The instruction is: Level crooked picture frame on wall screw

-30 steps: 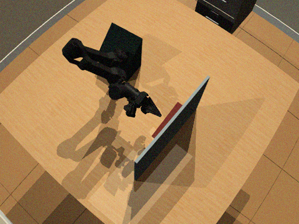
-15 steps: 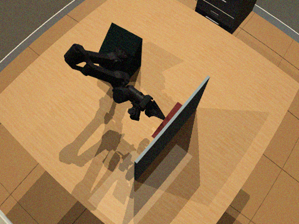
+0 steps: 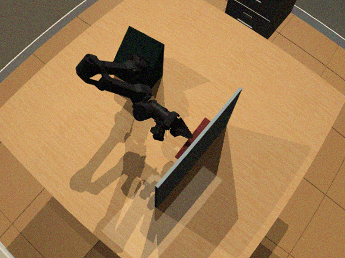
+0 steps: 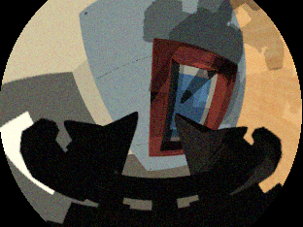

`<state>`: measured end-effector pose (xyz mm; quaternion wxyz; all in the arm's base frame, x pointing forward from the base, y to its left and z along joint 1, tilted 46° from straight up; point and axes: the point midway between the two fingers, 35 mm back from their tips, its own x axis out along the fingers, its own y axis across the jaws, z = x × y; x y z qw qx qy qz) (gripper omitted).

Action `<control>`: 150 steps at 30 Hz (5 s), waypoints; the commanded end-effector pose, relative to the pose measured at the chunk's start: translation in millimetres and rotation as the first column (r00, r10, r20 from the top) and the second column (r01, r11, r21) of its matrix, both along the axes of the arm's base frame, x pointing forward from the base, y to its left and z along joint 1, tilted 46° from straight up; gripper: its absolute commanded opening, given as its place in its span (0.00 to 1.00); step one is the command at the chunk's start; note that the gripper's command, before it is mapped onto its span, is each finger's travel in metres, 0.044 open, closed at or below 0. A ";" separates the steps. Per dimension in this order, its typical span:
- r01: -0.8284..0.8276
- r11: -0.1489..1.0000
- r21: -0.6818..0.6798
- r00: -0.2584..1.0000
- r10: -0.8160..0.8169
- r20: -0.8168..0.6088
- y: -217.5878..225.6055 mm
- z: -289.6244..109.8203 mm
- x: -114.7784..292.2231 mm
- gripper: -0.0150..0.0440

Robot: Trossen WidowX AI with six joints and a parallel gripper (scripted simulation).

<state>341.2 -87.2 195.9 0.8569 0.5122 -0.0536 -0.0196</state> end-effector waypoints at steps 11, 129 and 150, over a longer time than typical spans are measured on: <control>0.006 1.000 -0.003 1.000 -0.006 -0.001 -1.0 -0.2 0.6 0.69; 0.006 1.000 -0.003 1.000 -0.006 0.000 5.7 8.7 0.7 0.25; 0.006 1.000 -0.002 1.000 -0.006 0.000 10.7 6.8 1.3 0.25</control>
